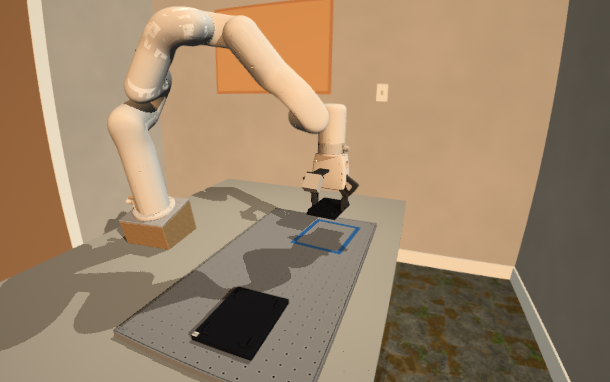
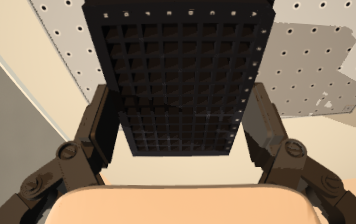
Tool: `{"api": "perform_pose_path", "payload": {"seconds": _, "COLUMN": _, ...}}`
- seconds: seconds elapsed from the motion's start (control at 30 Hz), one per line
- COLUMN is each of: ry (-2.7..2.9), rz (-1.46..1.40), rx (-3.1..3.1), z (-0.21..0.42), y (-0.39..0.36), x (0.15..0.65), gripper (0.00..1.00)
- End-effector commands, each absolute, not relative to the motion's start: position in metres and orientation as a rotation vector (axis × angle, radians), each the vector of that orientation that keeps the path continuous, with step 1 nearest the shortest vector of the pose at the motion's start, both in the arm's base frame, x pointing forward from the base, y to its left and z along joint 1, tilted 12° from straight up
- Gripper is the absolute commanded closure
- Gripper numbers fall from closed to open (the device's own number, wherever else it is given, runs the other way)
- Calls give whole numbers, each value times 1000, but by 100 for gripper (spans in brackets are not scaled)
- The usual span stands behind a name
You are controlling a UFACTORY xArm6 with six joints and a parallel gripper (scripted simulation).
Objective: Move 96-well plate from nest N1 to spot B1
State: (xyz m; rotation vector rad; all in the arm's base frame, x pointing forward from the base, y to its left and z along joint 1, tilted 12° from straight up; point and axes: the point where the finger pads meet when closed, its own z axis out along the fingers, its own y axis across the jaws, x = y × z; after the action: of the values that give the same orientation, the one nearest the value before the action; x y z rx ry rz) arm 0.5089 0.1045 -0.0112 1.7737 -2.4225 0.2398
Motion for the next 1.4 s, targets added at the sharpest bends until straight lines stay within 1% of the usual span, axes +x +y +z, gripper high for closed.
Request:
{"api": "perform_pose_path", "payload": {"seconds": 0.0, "ry": -2426, "rz": 243, "rx": 1777, "z": -9, "y": 105, "x": 510, "gripper": 100}}
{"api": "perform_pose_path", "payload": {"seconds": 0.57, "ry": -2426, "rz": 243, "rx": 1777, "z": -9, "y": 105, "x": 510, "gripper": 100}}
{"api": "perform_pose_path", "payload": {"seconds": 1.37, "ry": -2426, "rz": 243, "rx": 1777, "z": -45, "y": 97, "x": 510, "gripper": 100}}
